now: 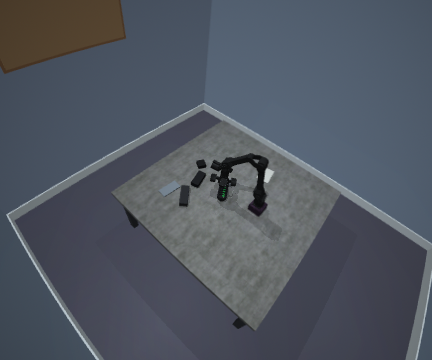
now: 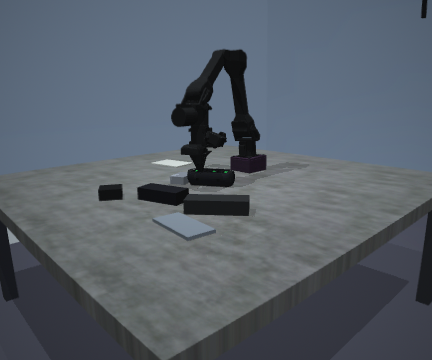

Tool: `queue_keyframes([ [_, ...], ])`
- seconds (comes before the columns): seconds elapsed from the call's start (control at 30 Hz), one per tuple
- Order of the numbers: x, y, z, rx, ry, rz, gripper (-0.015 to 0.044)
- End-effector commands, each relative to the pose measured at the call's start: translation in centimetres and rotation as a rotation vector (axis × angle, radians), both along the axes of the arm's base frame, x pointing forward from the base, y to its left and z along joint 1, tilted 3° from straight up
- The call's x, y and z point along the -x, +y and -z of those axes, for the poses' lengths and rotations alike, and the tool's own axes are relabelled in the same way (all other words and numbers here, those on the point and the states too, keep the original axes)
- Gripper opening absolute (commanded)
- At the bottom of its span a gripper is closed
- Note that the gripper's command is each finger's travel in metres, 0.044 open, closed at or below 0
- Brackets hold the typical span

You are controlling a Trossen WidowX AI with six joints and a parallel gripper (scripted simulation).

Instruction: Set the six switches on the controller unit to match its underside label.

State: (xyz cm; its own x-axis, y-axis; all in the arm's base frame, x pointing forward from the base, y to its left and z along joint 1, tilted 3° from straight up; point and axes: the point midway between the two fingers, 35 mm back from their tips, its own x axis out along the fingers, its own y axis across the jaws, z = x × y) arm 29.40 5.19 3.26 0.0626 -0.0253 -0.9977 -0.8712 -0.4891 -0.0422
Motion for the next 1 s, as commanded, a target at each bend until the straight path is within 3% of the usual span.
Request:
queue_keyframes([
  [0.0,0.28,-0.11,0.36,0.004,0.01,-0.004,0.0],
  [0.97,0.26,-0.12,0.74,0.004,0.01,-0.004,0.0],
])
